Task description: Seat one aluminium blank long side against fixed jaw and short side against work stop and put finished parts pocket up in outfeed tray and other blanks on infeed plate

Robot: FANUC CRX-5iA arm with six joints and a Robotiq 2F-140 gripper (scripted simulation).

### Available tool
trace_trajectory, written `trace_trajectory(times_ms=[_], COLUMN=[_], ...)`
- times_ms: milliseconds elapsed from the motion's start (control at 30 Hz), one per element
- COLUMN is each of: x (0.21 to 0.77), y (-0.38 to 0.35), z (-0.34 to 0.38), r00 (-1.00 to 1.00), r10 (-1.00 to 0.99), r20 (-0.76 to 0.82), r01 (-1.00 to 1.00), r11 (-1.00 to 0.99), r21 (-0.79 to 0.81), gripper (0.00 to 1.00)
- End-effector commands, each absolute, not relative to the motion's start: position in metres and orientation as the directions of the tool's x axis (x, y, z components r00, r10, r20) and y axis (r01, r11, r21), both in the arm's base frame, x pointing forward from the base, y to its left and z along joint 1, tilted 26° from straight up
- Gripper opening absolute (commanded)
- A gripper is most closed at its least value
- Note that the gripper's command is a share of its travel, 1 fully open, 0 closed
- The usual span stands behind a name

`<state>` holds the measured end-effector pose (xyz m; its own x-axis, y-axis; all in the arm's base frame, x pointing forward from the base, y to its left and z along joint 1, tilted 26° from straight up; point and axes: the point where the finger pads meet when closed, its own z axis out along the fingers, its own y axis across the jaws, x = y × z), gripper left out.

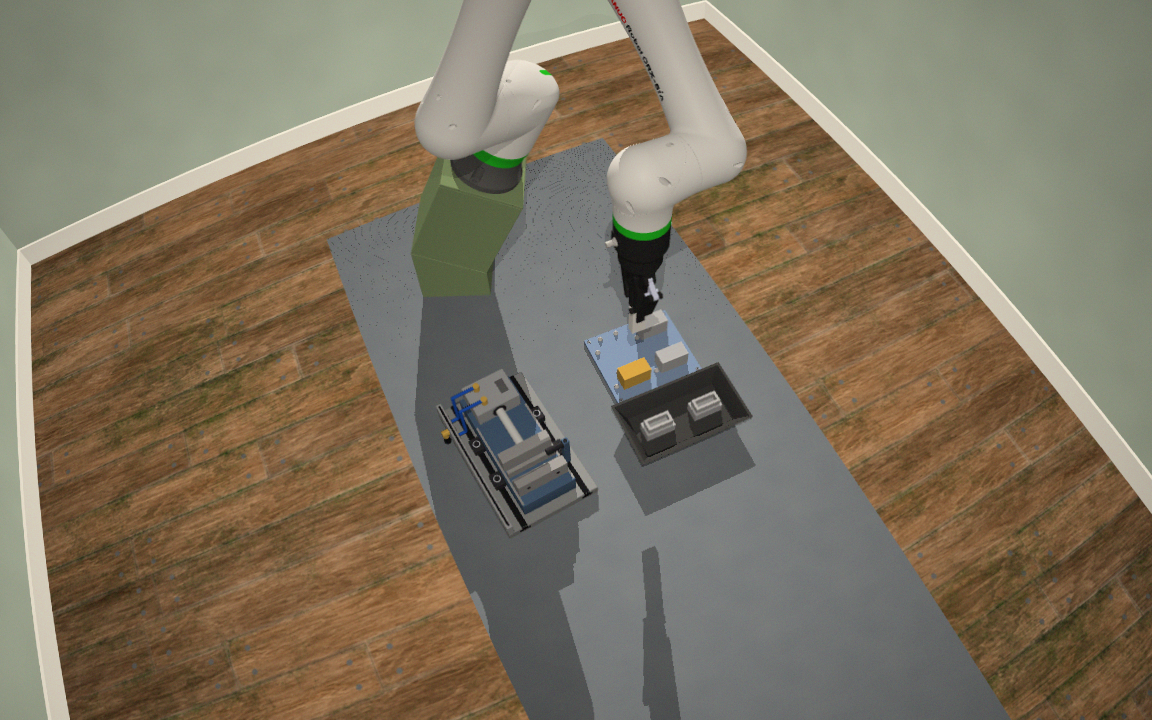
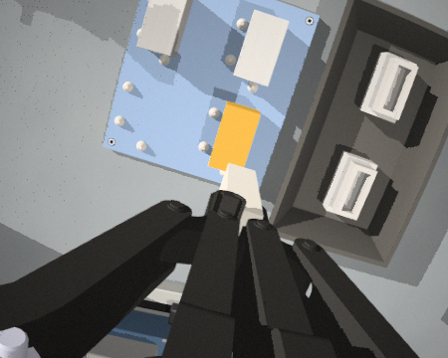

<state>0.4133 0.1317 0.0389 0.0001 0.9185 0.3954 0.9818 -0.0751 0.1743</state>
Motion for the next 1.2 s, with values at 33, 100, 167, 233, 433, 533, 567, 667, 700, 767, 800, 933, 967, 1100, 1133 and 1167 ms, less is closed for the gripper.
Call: trace_trajectory(times_ms=[33, 100, 167, 233, 433, 533, 567, 667, 700, 767, 800, 933, 967, 1100, 1133, 1167], x=[0.413, 0.413, 0.413, 0.413, 0.413, 0.413, 0.413, 0.413, 0.413, 0.411, 0.406, 0.381, 0.381, 0.355, 0.351, 0.346], y=[0.132, 0.132, 0.132, 0.132, 0.132, 0.132, 0.132, 0.132, 0.132, 0.135, 0.14, 0.166, 0.166, 0.189, 0.193, 0.198], z=[0.039, 0.039, 0.039, 0.039, 0.039, 0.039, 0.039, 0.039, 0.039, 0.04, 0.041, 0.046, 0.046, 0.051, 0.052, 0.053], r00=[0.0, 0.0, 0.0, 0.0, 0.0, 0.0, 0.0, 0.0, 0.0, 0.001, 0.001, 0.003, 0.003, 0.003, 0.003, 0.003], r10=[0.919, 0.919, 0.919, 0.919, 0.919, 0.919, 0.919, 0.919, 0.919, 0.919, 0.92, 0.923, 0.923, 0.924, 0.923, 0.923], r20=[0.395, 0.395, 0.395, 0.395, 0.395, 0.395, 0.395, 0.395, 0.395, 0.394, 0.392, 0.384, 0.384, 0.383, 0.384, 0.385], r01=[0.982, 0.982, 0.982, 0.982, 0.982, 0.982, 0.982, 0.982, 0.982, 0.982, 0.982, 0.983, 0.983, 0.983, 0.983, 0.982], r11=[-0.075, -0.075, -0.075, -0.075, -0.075, -0.075, -0.075, -0.075, -0.075, -0.075, -0.075, -0.074, -0.074, -0.074, -0.074, -0.074], r21=[0.175, 0.175, 0.175, 0.175, 0.175, 0.175, 0.175, 0.175, 0.175, 0.174, 0.172, 0.169, 0.169, 0.17, 0.171, 0.171], gripper=[0.0, 0.0, 0.0, 0.0, 0.0, 0.0, 0.0, 0.0, 0.0, 0.0, 0.0, 0.0, 0.0, 0.0, 0.0, 0.0])
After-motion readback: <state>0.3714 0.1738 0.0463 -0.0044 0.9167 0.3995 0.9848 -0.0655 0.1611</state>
